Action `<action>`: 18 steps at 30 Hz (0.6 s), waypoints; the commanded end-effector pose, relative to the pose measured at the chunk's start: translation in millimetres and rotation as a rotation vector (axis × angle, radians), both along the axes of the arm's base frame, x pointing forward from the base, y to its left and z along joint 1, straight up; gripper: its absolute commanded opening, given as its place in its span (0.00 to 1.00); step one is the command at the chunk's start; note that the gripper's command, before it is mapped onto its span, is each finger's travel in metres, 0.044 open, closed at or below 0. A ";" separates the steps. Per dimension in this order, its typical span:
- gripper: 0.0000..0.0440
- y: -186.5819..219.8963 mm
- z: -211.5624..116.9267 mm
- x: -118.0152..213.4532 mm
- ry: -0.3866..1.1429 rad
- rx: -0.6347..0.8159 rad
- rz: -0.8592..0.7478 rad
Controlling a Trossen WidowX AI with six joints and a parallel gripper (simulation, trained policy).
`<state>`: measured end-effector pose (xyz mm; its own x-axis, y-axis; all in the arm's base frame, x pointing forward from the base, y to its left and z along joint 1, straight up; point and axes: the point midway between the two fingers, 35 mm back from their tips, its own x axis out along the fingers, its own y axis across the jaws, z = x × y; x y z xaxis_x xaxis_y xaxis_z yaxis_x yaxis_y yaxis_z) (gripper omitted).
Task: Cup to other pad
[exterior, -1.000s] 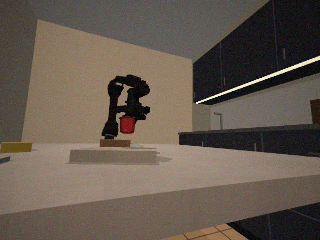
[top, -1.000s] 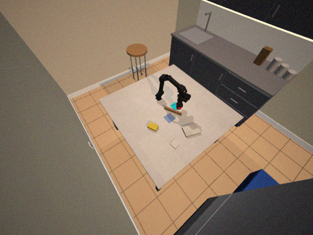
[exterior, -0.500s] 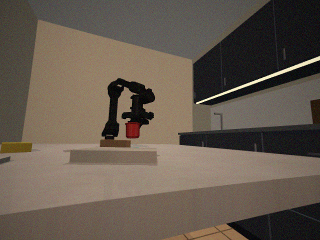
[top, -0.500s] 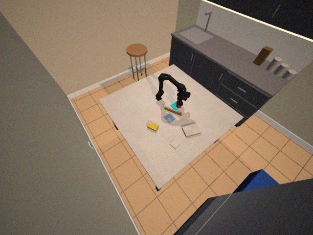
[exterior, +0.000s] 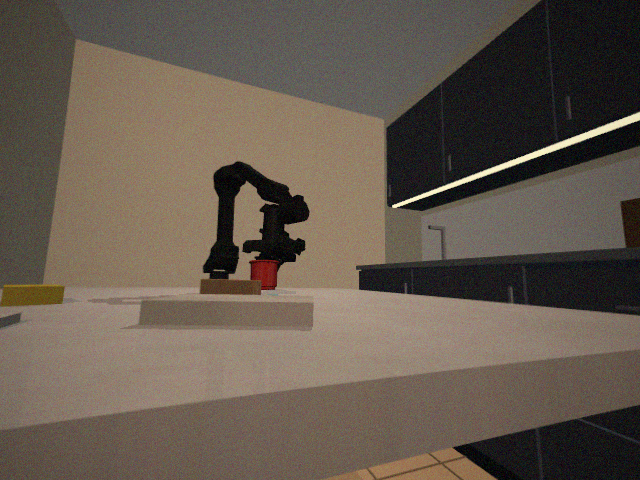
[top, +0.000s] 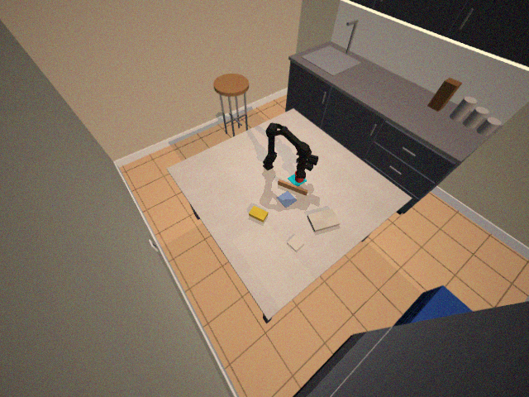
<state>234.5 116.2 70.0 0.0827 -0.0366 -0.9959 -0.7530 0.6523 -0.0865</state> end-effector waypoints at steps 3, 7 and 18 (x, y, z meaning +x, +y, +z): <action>0.04 -1.0 -9.2 -5.3 -0.015 -0.004 -0.009; 0.10 -1.3 -12.3 -5.7 -0.029 0.005 -0.016; 0.33 3.2 0.1 -3.2 -0.090 0.083 -0.021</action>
